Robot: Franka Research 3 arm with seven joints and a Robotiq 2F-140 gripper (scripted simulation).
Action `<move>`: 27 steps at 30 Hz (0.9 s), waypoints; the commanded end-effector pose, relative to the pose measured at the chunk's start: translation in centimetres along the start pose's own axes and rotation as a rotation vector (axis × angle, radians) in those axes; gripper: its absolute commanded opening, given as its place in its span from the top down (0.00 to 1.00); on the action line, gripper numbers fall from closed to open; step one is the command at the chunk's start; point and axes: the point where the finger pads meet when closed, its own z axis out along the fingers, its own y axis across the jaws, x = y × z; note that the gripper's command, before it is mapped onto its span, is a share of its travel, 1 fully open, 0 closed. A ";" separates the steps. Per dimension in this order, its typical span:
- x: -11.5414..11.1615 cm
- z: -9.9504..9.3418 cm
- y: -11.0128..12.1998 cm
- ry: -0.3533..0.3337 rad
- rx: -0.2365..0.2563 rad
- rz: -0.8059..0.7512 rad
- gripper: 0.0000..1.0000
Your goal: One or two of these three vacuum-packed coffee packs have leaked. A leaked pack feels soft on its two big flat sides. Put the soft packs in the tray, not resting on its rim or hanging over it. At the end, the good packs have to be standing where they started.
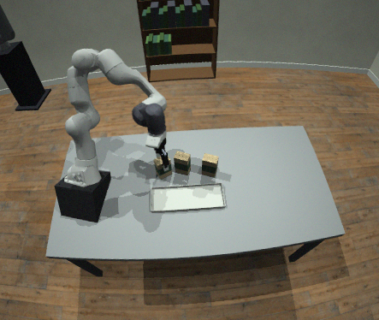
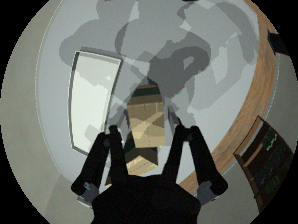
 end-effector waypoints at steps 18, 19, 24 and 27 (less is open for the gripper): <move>0.1 0.2 0.1 0.002 -0.001 -0.007 0.45; 0.1 0.2 0.1 0.002 -0.001 -0.007 0.45; 0.1 0.2 0.1 0.002 -0.001 -0.007 0.45; 0.1 0.2 0.1 0.002 -0.001 -0.007 0.75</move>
